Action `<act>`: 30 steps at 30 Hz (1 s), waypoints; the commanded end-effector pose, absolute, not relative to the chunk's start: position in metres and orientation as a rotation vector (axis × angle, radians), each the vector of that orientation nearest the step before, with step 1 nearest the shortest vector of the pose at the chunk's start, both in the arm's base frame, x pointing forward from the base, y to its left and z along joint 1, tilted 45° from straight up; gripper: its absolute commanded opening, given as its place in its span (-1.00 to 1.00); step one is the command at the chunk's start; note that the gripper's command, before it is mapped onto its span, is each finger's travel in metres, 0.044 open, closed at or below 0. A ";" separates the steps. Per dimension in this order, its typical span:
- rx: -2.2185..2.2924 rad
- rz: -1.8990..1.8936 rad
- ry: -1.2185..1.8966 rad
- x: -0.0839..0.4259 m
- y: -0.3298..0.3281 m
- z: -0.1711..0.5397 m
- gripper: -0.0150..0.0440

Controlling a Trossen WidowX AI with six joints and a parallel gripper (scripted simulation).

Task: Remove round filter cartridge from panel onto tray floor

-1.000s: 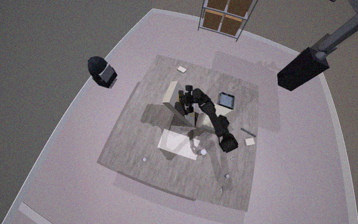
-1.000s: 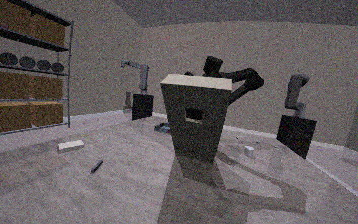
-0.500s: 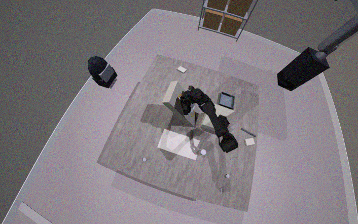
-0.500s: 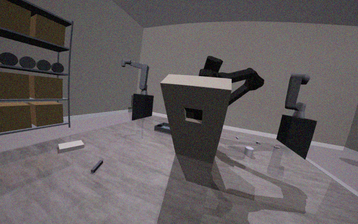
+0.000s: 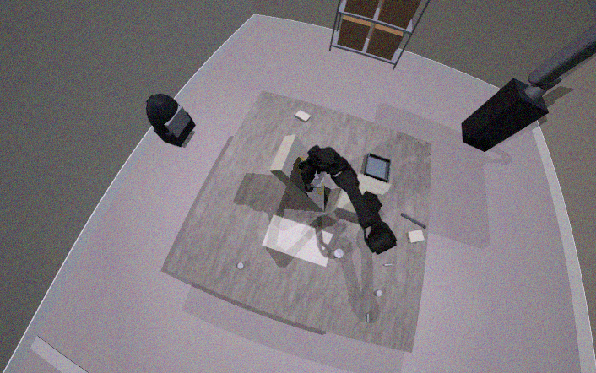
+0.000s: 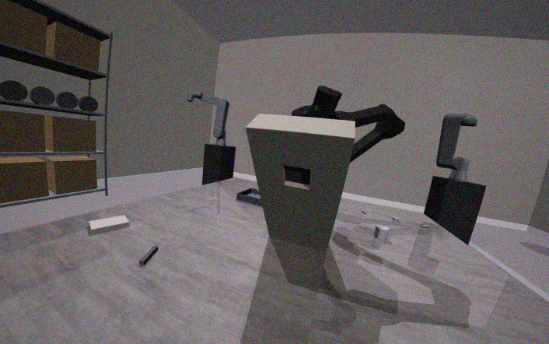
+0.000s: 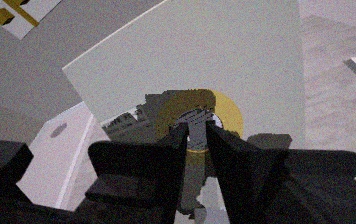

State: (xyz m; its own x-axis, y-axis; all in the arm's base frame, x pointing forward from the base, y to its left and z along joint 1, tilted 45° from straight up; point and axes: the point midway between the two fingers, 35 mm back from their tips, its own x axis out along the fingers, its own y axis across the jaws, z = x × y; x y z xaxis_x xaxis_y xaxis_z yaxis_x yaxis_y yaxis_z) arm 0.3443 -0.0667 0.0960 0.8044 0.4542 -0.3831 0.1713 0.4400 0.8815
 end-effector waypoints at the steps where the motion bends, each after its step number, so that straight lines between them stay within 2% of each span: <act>1: 1.247 0.151 0.676 0.348 -0.063 0.094 -0.49; 12: 1.311 0.127 0.688 0.346 -0.064 0.095 -0.49; 30: 1.297 0.130 0.688 0.286 -0.099 0.124 -0.49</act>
State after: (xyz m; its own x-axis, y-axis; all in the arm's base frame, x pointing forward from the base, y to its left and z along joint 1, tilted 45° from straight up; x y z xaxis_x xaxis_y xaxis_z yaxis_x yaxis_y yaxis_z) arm 0.2919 -0.0952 0.1150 0.7883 0.4615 -0.4070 0.3021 0.2859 0.9094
